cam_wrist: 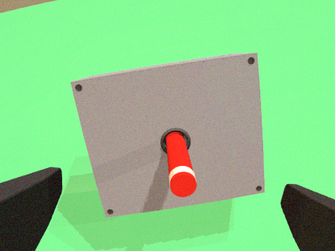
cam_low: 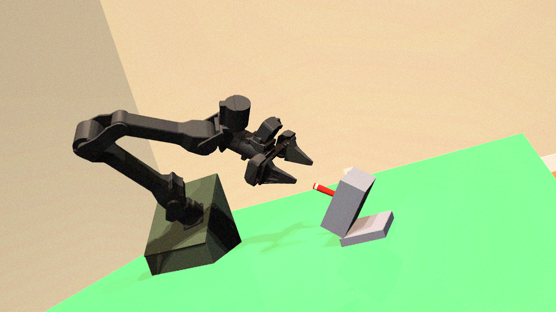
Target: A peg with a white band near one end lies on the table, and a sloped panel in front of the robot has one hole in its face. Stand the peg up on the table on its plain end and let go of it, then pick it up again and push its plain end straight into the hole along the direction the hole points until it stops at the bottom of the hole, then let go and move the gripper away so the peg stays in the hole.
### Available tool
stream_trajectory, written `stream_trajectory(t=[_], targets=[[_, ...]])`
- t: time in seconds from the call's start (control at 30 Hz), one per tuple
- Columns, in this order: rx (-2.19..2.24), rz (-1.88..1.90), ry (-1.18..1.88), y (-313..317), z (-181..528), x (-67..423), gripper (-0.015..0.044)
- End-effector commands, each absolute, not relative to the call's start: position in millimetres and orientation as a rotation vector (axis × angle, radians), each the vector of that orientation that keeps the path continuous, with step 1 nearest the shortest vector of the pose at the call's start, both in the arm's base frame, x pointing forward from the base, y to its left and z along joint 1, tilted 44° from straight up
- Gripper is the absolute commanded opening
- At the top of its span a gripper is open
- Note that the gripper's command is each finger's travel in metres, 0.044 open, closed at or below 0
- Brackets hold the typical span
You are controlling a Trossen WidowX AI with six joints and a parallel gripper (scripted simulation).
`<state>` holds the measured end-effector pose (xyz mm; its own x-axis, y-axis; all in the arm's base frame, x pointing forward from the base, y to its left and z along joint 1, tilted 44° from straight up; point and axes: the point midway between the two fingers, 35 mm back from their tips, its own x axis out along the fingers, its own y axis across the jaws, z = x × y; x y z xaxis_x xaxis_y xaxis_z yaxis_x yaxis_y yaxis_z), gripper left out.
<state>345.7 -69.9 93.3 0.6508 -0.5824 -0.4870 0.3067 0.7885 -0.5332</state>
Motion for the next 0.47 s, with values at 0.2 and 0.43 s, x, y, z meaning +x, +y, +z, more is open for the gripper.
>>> stream_trajectory(t=[0.2, 0.43], targets=[[-0.428, -0.526, 0.692, -62.5, 99.3, 337.5, 0.0440], [-0.429, -0.525, 0.692, -57.8, 102.6, 333.4, 0.0440]])
